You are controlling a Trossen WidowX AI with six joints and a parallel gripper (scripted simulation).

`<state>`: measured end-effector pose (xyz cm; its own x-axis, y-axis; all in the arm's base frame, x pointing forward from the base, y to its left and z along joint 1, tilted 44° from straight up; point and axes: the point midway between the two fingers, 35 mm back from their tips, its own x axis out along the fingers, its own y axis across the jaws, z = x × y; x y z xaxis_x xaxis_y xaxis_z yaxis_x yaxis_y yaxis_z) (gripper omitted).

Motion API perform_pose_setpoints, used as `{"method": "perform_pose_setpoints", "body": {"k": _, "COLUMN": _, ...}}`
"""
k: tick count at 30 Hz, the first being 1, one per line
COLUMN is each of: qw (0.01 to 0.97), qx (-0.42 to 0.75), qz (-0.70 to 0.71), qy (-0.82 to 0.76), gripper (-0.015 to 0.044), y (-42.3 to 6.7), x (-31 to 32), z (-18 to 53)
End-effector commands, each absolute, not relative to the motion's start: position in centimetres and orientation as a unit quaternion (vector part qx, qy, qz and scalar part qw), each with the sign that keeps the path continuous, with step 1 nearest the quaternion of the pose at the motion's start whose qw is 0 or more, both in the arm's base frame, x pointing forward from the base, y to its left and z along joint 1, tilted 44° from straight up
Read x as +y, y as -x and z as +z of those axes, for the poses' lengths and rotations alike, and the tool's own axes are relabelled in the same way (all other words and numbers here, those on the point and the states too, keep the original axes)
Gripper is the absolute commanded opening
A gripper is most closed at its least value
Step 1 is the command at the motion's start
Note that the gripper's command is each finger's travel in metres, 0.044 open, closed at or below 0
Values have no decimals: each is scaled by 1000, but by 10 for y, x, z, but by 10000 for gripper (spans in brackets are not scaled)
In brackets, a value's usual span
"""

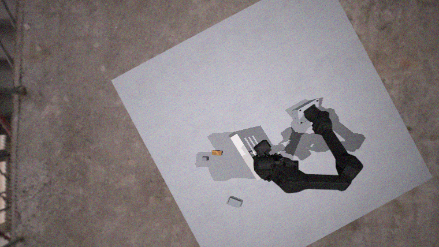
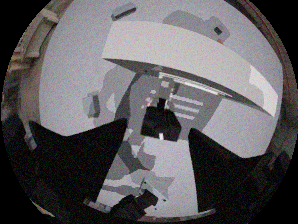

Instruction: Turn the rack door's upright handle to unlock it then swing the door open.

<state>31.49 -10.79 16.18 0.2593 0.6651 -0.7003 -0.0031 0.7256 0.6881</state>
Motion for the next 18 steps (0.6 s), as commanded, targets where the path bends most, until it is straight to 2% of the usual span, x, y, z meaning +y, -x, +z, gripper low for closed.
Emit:
{"method": "perform_pose_setpoints", "body": {"k": 1, "qw": 727, "qx": 577, "qz": 224, "qy": -299, "gripper": 287, "y": -315, "x": -104, "z": 154}}
{"method": "perform_pose_setpoints", "body": {"k": 18, "qw": 701, "qx": 608, "qz": 221, "qy": -299, "gripper": 287, "y": -321, "x": -85, "z": 134}}
